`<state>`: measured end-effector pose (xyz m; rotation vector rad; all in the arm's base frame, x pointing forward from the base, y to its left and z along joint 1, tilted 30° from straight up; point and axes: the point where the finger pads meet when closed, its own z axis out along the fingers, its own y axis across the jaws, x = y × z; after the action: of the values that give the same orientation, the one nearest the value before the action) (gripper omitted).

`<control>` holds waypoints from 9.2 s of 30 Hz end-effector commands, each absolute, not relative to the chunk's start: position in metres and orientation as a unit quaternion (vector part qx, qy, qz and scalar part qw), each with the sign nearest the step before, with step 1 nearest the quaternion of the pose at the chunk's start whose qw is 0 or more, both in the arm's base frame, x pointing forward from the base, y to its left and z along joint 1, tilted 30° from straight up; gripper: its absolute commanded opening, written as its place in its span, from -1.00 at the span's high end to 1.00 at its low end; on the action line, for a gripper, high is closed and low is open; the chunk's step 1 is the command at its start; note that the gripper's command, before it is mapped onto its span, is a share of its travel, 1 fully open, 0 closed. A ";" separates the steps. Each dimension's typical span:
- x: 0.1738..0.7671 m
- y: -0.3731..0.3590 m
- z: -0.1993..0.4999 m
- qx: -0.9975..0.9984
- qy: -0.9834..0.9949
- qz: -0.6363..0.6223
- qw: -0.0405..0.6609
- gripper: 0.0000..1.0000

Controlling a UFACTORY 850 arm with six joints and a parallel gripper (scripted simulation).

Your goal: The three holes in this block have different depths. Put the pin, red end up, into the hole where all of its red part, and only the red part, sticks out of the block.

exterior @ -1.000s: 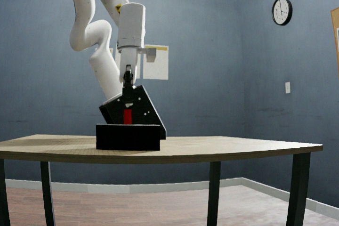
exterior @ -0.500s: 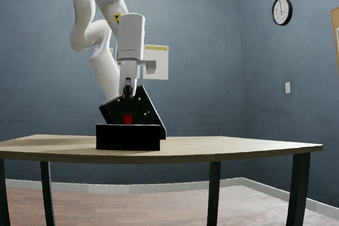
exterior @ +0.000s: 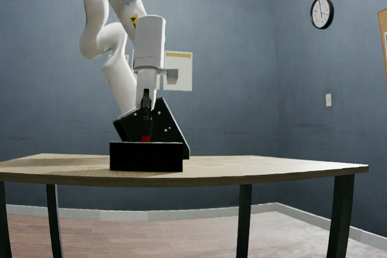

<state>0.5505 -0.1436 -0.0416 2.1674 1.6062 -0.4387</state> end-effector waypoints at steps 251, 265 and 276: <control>0.568 -0.061 -0.015 0.777 0.575 -0.157 0.203 1.00; 0.569 -0.062 -0.014 0.777 0.575 -0.157 0.203 1.00; 0.568 -0.064 -0.018 0.777 0.575 -0.157 0.203 1.00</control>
<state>0.5683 -0.0620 -0.0151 2.1682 1.6063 -0.4396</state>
